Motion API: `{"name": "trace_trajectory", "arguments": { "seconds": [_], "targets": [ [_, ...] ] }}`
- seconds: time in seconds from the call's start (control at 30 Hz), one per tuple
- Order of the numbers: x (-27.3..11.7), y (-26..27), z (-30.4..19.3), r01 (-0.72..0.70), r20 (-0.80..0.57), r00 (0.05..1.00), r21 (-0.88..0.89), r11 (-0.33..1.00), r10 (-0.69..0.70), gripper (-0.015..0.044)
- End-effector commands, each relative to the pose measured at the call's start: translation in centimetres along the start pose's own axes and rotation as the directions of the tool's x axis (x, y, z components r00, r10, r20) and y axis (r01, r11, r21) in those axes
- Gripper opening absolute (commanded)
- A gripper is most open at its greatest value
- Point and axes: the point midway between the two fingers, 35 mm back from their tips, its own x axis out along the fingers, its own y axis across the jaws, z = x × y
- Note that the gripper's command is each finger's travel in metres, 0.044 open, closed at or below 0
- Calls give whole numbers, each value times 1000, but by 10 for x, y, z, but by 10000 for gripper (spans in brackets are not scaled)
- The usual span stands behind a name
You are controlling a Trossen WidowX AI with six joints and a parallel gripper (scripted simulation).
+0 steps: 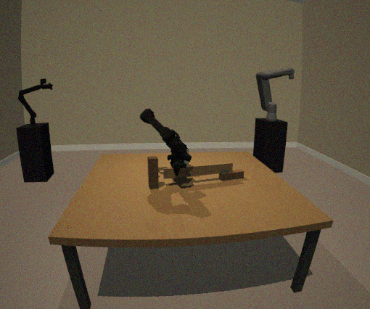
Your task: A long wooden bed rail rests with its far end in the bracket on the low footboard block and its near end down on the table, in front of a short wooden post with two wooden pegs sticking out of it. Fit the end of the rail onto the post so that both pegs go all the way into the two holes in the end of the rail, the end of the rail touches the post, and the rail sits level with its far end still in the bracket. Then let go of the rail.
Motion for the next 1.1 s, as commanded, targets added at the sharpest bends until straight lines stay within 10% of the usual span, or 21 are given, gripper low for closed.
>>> {"name": "trace_trajectory", "arguments": {
  "seconds": [0.0,1.07],
  "targets": [
    [0,-1,0,2,3,1000,-1,1000,-2,0],
    [-3,0,-10,2,2,1000,0,1000,-2,0]
  ]
}}
